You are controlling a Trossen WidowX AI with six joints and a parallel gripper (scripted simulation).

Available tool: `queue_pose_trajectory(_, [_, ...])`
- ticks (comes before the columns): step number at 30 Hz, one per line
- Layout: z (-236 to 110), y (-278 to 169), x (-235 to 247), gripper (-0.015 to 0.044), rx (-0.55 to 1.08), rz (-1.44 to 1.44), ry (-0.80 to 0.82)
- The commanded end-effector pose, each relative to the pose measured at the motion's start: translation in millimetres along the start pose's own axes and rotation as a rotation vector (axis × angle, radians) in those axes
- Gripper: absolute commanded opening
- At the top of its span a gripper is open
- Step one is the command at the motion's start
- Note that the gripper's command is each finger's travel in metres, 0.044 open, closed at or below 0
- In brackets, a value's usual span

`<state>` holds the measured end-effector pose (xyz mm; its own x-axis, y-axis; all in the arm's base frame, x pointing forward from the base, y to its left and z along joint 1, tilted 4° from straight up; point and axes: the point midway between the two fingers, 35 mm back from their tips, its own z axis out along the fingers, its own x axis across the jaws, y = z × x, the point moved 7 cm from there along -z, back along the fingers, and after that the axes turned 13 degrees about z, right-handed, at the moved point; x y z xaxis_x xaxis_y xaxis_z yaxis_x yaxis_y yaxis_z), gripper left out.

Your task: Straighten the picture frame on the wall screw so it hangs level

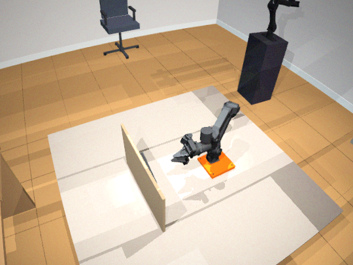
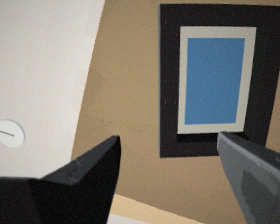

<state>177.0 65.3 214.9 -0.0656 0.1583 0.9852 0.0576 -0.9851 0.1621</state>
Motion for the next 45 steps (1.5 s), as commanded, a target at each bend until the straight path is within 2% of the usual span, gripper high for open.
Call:
queue_pose_trajectory(1, [11,5,-9,0.026,0.007,0.026,-0.004])
queue_pose_trajectory(14, [4,5,-9,0.026,0.007,0.027,-0.005])
queue_pose_trajectory(19, [22,4,-4,0.026,0.006,0.026,-0.003])
queue_pose_trajectory(29, [82,4,-9,0.026,0.006,0.026,0.001])
queue_pose_trajectory(45, [84,4,-9,0.026,0.006,0.026,0.001])
